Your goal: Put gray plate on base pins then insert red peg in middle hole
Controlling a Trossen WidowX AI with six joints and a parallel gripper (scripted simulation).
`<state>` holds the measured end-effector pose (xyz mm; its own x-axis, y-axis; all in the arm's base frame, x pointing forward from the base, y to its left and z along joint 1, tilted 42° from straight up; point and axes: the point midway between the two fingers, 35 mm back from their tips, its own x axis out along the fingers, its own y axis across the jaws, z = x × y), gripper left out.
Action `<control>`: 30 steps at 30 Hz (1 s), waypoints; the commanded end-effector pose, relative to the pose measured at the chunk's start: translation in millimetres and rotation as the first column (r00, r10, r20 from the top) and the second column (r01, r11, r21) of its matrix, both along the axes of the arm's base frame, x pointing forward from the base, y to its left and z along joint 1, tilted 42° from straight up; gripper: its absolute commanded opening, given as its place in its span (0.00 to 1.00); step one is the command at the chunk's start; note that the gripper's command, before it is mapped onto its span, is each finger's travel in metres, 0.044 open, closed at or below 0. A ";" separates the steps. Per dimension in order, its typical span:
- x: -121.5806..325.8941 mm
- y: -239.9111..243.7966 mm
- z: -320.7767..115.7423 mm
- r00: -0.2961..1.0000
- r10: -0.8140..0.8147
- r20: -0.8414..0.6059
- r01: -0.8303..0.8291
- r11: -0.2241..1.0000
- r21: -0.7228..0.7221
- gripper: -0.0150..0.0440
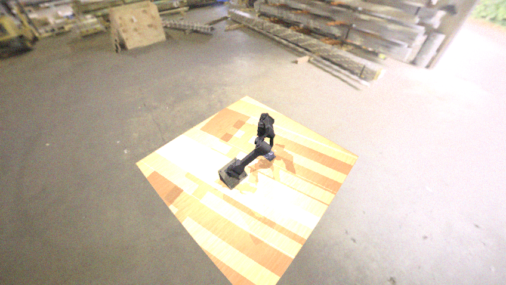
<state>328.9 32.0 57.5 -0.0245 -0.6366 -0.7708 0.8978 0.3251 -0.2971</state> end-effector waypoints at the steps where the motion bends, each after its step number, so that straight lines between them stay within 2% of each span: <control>1: 3.9 -8.8 7.5 1.000 0.001 0.000 -0.001 1.000 -0.005 0.25; 19: 13.7 -52.4 42.1 1.000 -0.001 -0.006 0.001 1.000 -0.027 0.25; 30: 14.5 -53.7 42.9 1.000 -0.002 -0.007 0.001 1.000 -0.028 0.25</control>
